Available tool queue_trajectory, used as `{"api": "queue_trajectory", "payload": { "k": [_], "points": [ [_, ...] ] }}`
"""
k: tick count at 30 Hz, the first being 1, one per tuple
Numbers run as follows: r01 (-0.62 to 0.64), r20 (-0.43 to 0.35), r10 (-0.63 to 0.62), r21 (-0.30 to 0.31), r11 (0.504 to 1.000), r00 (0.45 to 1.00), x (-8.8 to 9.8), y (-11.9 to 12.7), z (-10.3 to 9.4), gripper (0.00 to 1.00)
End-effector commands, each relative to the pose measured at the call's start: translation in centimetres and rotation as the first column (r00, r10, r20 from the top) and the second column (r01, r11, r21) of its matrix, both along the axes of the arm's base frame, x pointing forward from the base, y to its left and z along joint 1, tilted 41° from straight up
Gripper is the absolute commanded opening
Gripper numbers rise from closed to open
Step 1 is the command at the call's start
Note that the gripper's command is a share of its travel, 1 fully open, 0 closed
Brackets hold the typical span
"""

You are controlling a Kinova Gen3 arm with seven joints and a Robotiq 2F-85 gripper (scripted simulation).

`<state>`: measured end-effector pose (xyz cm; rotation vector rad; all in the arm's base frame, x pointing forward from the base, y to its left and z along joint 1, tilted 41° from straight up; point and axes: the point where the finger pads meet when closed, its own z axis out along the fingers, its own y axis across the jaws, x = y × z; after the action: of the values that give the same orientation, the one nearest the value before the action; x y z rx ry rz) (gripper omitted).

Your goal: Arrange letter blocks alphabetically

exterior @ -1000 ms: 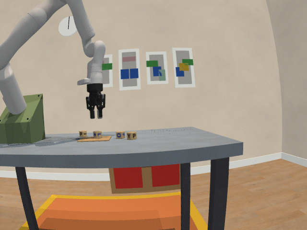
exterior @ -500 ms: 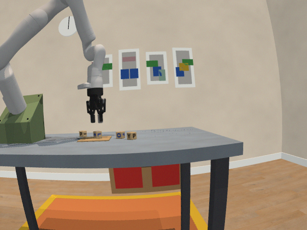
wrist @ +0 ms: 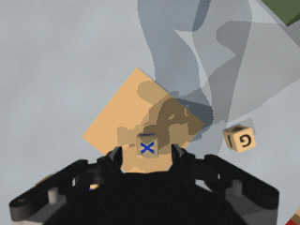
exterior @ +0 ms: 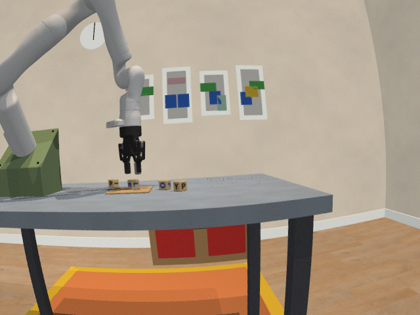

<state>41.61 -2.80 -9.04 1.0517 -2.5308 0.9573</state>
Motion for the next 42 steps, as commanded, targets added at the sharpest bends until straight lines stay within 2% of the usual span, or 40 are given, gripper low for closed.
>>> {"api": "queue_trajectory", "payload": {
  "k": [1, 42],
  "points": [
    [0.001, -0.002, -0.001, -0.002, 1.0, 1.0, -0.07, -0.11, -0.12, 0.67],
    [0.001, -0.002, -0.001, -0.002, 1.0, 1.0, -0.05, -0.36, -0.42, 0.67]
  ]
}}
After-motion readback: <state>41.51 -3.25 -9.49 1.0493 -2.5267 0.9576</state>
